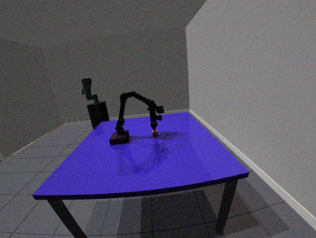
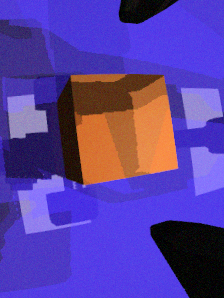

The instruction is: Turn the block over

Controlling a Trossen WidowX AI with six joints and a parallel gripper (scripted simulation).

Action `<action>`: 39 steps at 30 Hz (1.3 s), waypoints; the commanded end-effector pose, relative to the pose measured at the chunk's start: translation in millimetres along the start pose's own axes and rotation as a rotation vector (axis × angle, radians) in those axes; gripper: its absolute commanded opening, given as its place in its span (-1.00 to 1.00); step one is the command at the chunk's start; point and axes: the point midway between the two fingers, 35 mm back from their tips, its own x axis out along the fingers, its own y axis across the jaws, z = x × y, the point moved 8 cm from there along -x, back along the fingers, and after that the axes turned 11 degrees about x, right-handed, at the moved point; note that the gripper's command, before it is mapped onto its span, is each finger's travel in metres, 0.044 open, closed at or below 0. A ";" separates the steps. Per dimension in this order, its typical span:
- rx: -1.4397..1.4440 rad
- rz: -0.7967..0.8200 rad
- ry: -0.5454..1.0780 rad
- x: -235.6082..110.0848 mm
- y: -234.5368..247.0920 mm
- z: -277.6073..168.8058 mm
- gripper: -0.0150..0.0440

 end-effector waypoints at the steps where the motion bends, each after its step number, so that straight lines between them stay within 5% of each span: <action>1: -0.005 -0.005 0.000 6.4 -0.5 0.0 1.00; 23: -0.004 -0.005 0.001 39.5 -0.7 -0.4 1.00; 31: -0.004 -0.005 0.001 39.5 -0.7 -0.4 0.29; 39: -0.004 -0.005 0.001 39.5 -0.7 -0.4 0.11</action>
